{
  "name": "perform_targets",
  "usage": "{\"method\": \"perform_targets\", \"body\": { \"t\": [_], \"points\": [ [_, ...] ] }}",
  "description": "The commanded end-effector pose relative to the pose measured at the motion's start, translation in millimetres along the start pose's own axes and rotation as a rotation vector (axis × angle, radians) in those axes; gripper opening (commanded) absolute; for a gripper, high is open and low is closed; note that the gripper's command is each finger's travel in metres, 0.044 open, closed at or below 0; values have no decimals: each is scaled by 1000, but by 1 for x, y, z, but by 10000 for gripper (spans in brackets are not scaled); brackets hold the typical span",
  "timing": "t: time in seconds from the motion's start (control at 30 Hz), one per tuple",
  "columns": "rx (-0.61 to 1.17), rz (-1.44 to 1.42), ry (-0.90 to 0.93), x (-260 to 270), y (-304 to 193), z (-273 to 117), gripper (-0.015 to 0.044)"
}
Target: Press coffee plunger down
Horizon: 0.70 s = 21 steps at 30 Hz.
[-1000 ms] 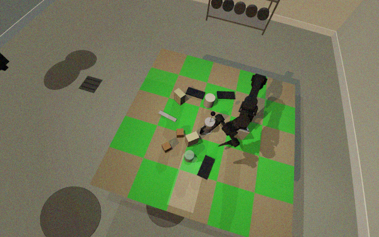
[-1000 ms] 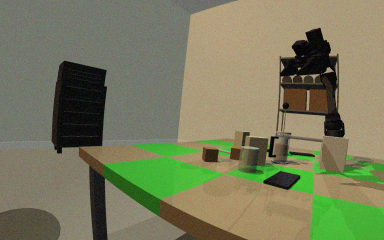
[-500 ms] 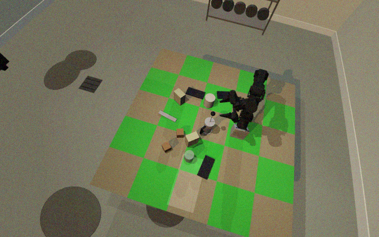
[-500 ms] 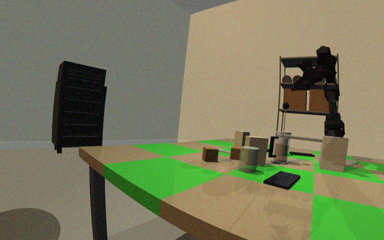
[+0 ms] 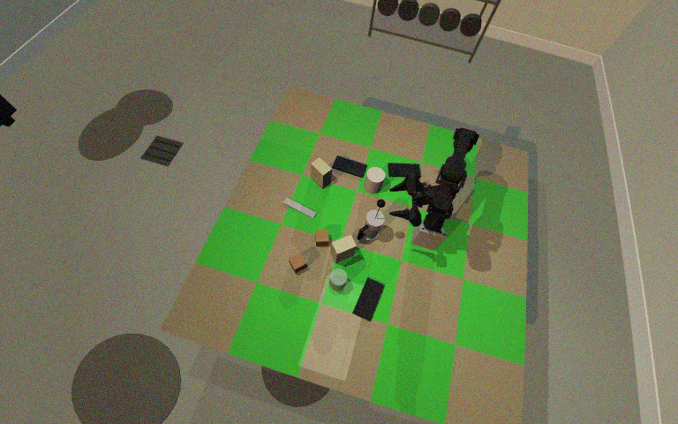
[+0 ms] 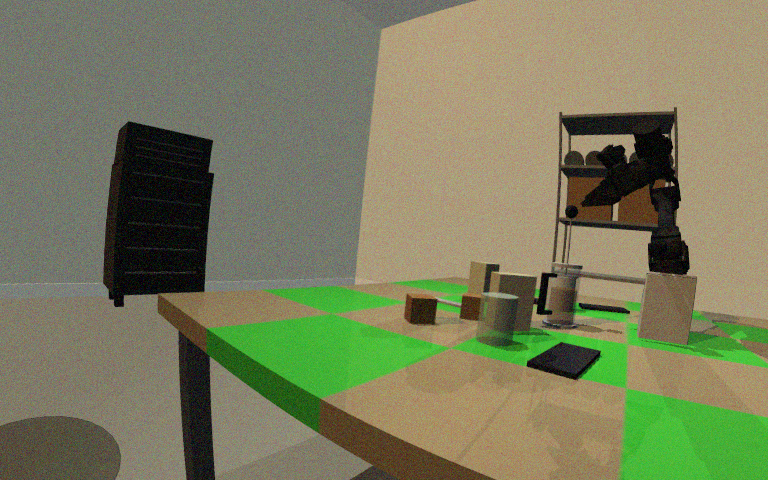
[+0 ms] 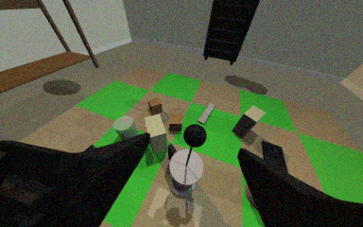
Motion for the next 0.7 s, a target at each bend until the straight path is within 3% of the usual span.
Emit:
{"method": "perform_targets", "body": {
  "t": [0.0,0.67],
  "points": [
    [1,1,-3,-2,-2,6,440],
    [-3,3,-6,-3,-2,37,440]
  ]
}}
Point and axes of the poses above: the point midway between the two fingers, 35 mm back from their tips, its own z axis out along the fingers, its own x axis across the jaws, y = z × x, the point moved 2 cm from there along -z, back along the fingers, and after that the axes turned 10 degrees about z, right-handed, at the moved point
